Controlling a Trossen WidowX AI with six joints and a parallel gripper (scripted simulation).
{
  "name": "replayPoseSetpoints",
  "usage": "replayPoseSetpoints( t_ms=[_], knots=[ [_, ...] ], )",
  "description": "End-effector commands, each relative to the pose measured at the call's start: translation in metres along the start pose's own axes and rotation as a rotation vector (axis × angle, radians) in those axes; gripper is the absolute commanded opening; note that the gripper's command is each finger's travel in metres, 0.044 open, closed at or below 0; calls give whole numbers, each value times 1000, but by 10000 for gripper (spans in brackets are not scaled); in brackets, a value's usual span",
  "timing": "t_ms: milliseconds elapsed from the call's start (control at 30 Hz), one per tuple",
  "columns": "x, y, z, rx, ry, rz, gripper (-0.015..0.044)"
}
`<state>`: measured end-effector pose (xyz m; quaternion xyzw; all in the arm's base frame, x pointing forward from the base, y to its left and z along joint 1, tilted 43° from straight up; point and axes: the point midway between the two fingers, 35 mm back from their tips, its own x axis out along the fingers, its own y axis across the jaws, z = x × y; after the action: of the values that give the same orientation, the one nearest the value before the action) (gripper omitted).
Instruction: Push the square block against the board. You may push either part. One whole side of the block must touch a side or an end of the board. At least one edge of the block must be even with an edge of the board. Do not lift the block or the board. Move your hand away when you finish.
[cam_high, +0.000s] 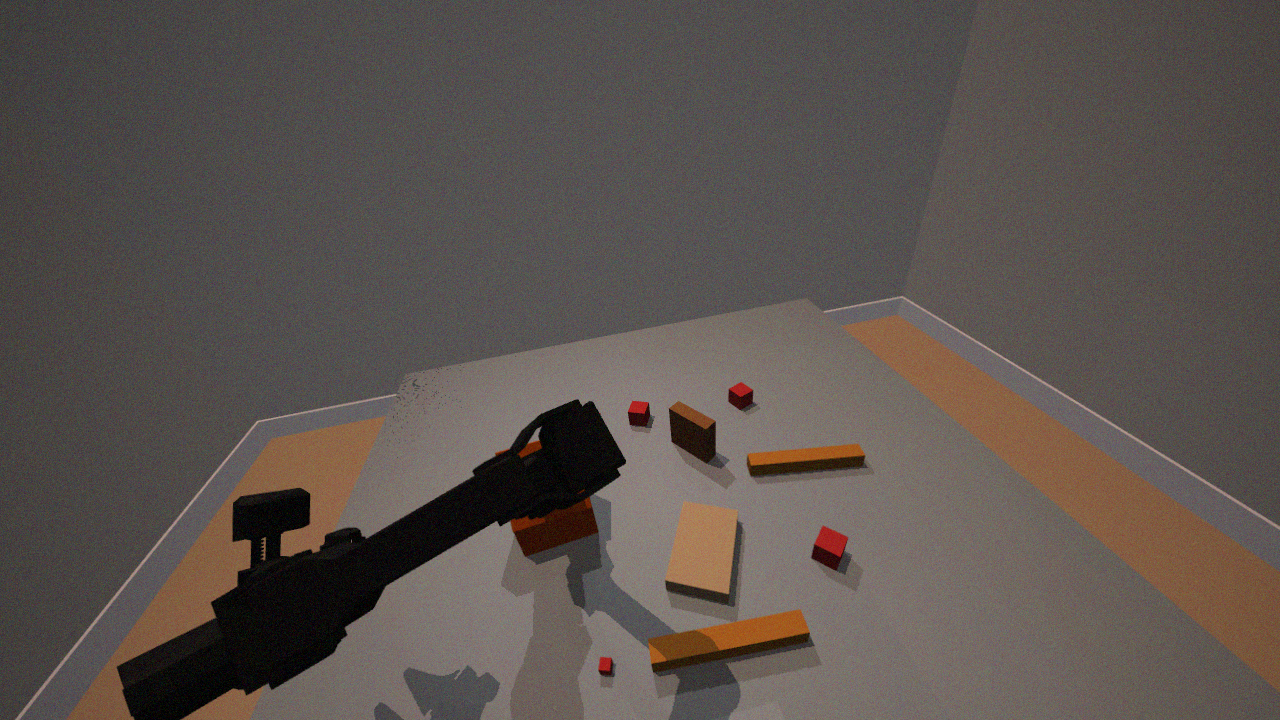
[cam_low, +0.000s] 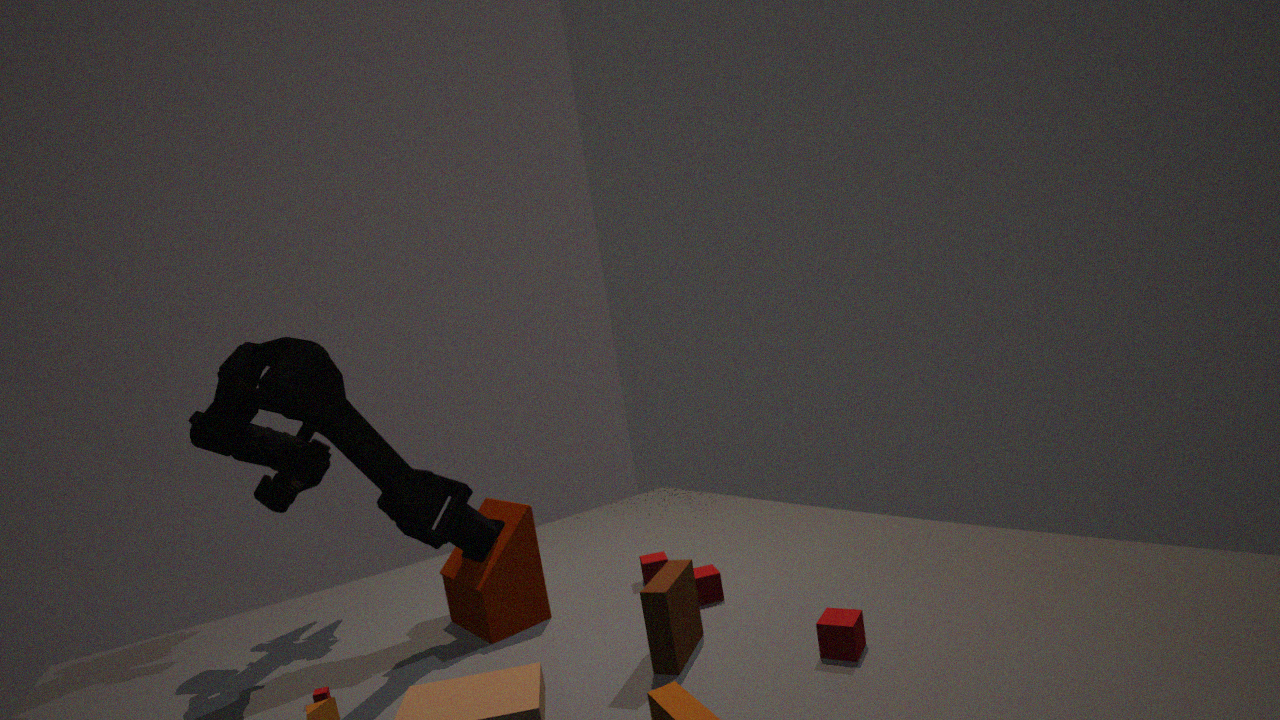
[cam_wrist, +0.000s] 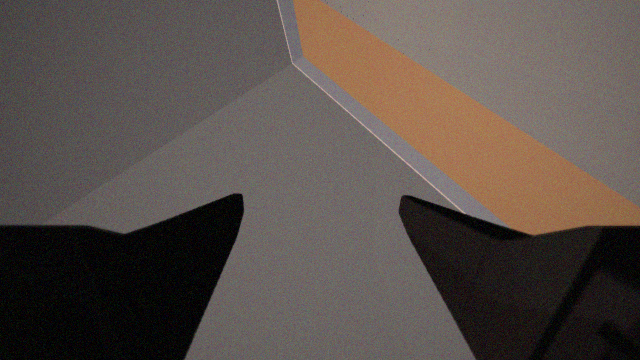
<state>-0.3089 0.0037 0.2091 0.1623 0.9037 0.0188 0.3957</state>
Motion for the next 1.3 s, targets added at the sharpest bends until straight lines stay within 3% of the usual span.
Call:
replayPoseSetpoints(
  t_ms=[0,167,467,900,1267],
  knots=[
    [0,0,0,0,0,0,374],
    [-5,-16,0,4,8,-29,243],
    [-47,-115,18,45,17,-243,6],
    [-160,-228,101,147,-108,-625,0],
    [-276,-256,208,187,-364,-876,0]
  ],
)
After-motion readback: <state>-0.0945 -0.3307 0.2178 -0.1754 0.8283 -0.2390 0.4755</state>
